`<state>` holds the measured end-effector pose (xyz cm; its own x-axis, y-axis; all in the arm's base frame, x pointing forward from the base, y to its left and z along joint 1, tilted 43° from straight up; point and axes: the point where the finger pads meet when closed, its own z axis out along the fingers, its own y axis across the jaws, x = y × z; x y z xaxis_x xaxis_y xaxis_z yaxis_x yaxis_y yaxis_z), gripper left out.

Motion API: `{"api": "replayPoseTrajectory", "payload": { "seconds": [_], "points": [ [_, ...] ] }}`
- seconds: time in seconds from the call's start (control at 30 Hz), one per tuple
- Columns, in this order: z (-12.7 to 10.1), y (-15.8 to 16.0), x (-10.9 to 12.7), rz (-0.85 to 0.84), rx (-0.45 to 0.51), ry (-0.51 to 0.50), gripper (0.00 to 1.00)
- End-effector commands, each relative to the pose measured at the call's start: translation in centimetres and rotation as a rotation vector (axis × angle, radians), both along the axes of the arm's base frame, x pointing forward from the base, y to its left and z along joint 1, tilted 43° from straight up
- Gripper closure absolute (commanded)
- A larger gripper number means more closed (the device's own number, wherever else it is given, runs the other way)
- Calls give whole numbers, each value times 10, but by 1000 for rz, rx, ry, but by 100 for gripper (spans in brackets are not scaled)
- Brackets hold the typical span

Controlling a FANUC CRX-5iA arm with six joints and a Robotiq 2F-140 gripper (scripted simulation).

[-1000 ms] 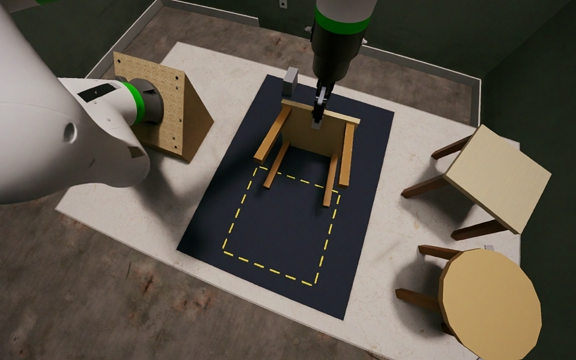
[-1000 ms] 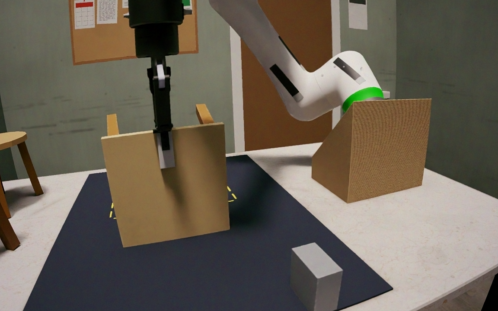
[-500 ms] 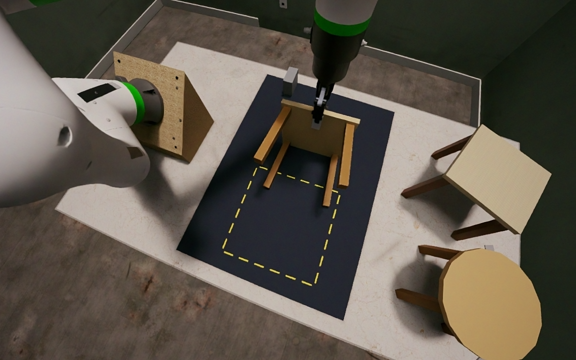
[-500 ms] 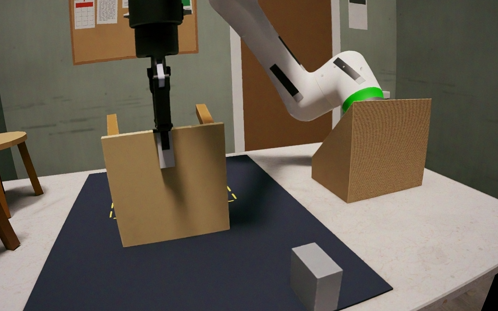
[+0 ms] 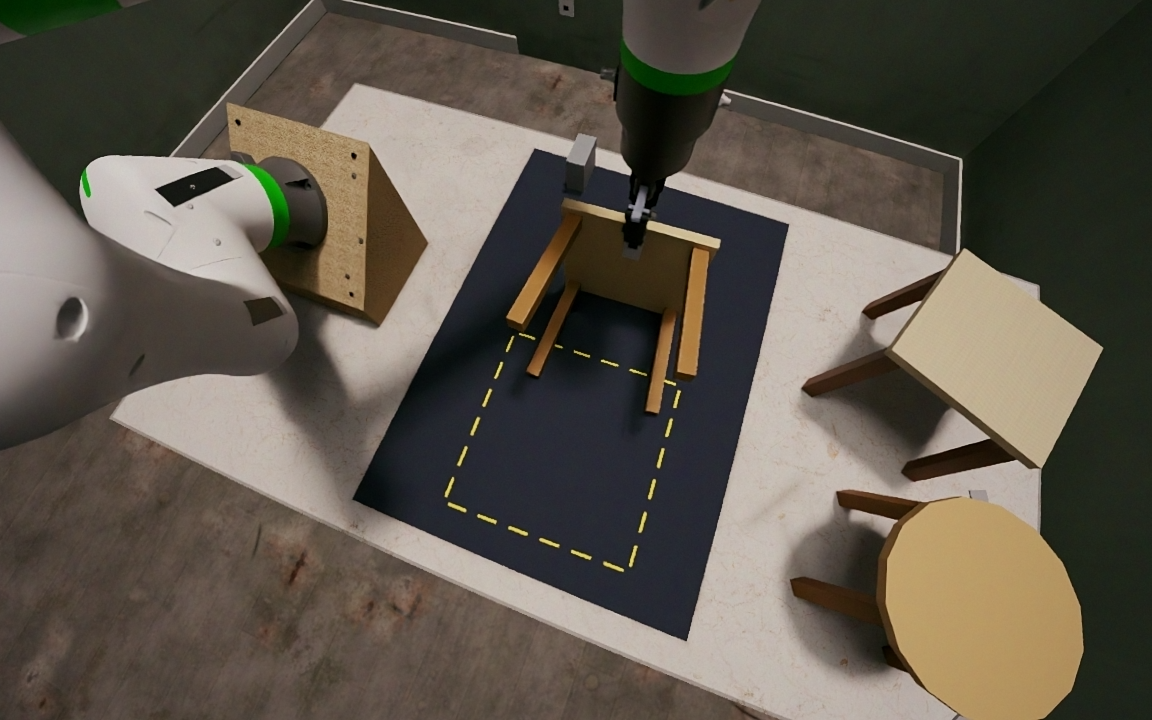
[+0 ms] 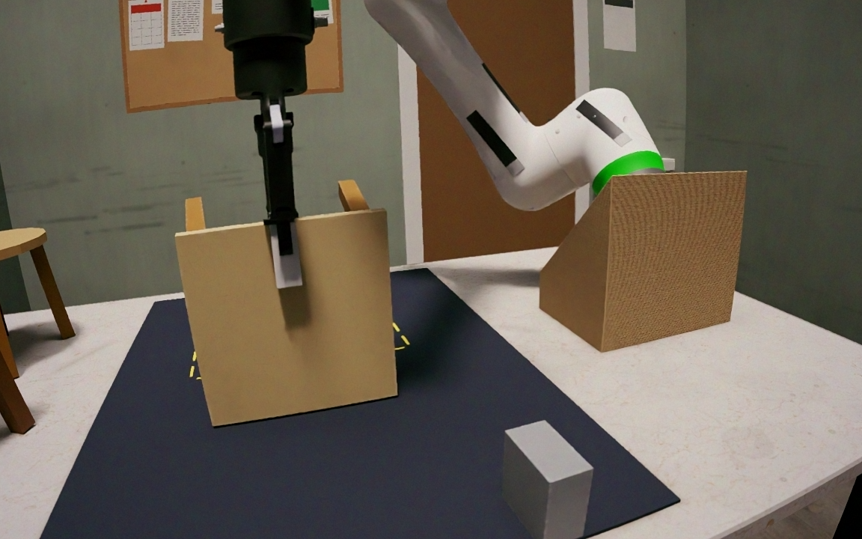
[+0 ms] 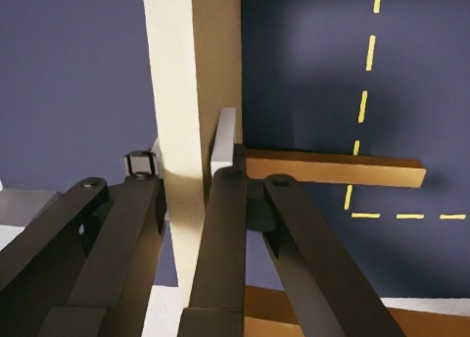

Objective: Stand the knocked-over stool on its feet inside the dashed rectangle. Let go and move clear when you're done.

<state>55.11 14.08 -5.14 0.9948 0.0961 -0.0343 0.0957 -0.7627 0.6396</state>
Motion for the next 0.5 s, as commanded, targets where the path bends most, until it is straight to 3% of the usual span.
{"api": "replayPoseTrajectory", "payload": {
  "seconds": [0.0, 0.17, 0.4, 0.47],
  "points": [
    [2, 1, 0, 0, 25, 1, 90],
    [30, -1, 1, 0, 29, 2, 90],
    [34, -2, 2, -4, 141, 13, 90],
    [48, -4, 2, -4, 146, 13, 90]
  ]
}}
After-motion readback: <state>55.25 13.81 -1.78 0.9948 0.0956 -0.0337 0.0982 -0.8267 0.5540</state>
